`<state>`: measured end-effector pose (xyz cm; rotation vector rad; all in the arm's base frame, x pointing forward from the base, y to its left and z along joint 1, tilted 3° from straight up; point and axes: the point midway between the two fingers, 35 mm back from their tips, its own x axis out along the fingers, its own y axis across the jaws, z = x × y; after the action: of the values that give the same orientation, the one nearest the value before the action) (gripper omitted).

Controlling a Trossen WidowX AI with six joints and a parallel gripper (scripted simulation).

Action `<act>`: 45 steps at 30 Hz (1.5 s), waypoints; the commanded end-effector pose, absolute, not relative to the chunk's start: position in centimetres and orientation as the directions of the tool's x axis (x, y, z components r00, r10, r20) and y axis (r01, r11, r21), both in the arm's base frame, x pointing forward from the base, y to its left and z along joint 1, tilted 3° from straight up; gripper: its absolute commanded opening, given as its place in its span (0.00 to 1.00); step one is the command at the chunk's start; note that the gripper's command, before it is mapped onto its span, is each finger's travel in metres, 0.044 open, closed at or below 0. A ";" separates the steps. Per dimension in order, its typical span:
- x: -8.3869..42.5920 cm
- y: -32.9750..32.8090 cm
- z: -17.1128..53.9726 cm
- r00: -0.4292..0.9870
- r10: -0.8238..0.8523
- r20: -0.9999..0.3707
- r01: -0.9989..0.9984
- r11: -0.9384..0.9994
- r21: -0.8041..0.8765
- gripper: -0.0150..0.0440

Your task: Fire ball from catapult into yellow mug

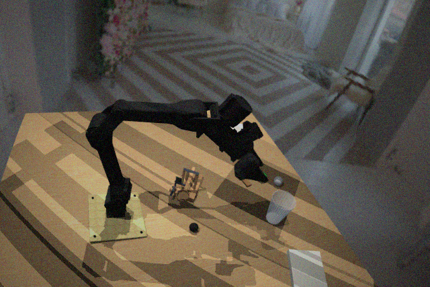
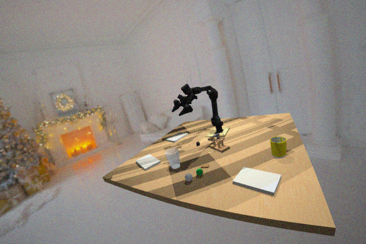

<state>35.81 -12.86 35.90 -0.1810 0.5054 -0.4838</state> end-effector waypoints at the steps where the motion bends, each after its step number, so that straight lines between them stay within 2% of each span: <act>1: 37.2 -10.5 33.8 0.761 -0.409 -0.504 0.276 0.907 -0.319 1.00; 13: 38.6 -3.6 28.2 0.678 -0.228 -0.699 -0.065 0.928 -0.366 1.00; 23: 38.0 1.4 24.8 0.574 -0.128 -0.809 -0.299 0.887 -0.352 1.00; 34: 35.5 7.1 20.5 0.366 -0.040 -0.930 -0.594 0.759 -0.266 1.00; 45: 31.8 11.7 17.3 0.123 -0.022 -0.992 -0.815 0.568 -0.113 1.00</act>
<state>32.84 10.32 18.14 -0.7579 1.2863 0.5902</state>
